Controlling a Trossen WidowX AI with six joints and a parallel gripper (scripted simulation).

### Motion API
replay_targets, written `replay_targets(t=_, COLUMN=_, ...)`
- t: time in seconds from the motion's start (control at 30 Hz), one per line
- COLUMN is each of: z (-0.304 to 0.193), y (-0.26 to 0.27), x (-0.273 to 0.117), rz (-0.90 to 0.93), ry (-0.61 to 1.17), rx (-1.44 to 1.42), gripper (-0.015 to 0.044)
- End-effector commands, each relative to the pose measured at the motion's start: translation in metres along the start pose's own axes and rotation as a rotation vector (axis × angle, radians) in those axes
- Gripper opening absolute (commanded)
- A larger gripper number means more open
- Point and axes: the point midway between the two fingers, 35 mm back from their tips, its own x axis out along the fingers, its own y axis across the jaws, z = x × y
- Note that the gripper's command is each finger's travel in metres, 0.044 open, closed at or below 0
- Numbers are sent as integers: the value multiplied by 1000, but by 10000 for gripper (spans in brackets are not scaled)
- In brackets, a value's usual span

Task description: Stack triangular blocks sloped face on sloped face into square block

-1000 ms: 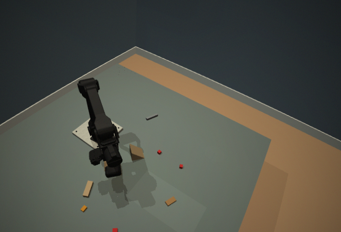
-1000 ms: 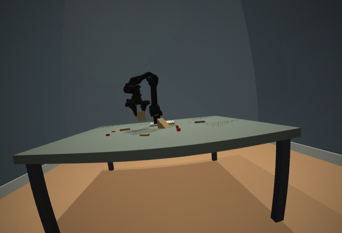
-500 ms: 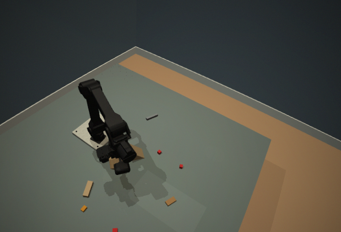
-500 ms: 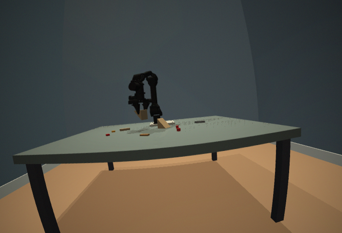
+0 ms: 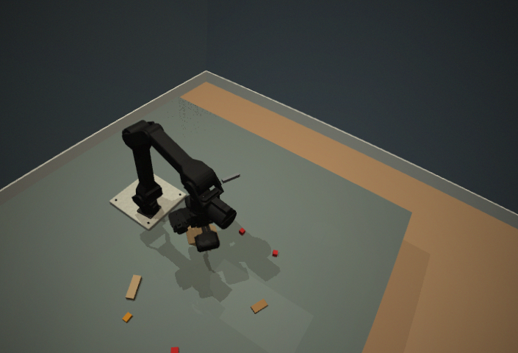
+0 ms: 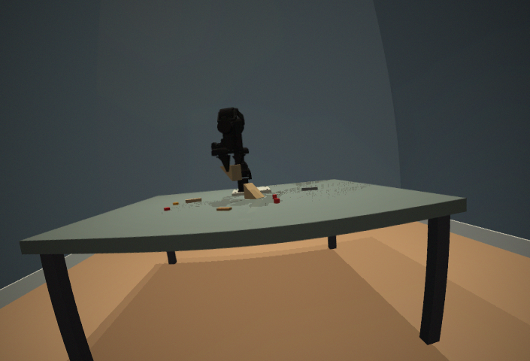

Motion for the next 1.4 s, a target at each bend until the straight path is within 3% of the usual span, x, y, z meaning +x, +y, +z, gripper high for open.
replay_targets(t=0.0, z=-15, y=-6, x=-6, rz=4, ry=0, rx=5, gripper=0)
replay_targets(t=0.93, z=-110, y=-84, x=-36, rz=-5, ry=4, rx=21, gripper=0)
replay_targets(t=1.37, z=-97, y=-83, x=1, rz=-4, ry=3, rx=21, gripper=0)
